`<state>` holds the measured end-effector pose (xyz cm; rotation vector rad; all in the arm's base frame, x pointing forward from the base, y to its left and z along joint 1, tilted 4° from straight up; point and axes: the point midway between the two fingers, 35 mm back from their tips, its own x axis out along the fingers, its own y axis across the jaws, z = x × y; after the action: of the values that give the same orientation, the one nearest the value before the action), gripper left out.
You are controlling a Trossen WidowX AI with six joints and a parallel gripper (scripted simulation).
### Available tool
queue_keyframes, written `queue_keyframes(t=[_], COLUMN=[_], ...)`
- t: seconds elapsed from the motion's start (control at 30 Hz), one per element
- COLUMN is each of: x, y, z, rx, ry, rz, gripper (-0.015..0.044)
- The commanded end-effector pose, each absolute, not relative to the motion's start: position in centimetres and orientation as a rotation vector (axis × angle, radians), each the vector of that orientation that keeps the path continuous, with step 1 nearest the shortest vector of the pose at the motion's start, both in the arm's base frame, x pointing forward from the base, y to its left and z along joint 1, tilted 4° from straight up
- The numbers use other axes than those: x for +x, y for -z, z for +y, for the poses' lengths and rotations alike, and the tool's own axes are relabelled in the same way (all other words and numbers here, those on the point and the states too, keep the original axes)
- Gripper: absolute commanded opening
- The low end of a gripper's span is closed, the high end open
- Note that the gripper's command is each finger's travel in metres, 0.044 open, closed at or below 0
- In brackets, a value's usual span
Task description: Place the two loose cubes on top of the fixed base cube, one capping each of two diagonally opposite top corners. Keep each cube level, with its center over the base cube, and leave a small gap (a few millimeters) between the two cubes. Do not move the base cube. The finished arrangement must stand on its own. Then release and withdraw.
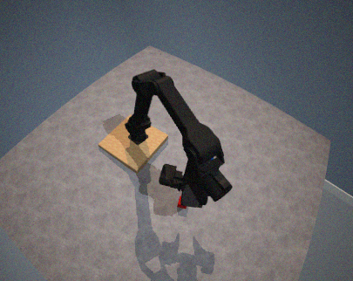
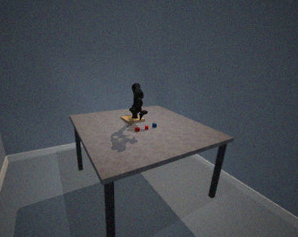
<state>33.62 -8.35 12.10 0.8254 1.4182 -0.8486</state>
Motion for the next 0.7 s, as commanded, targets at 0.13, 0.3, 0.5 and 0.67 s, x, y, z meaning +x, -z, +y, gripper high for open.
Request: queue_keyframes(t=[0.13, 0.3, 0.5, 0.67], x=[33.3, 33.2, 33.1, 33.2], y=[-6.8, -6.3, -4.8, -4.5], z=[-8.6, -8.6, -8.6, -8.6], rx=[0.826, 0.826, 0.826, 0.825], ry=[0.865, 0.865, 0.865, 0.865], rz=[1.424, 1.424, 1.424, 1.424], gripper=[0.0265, 0.0265, 0.0265, 0.0265])
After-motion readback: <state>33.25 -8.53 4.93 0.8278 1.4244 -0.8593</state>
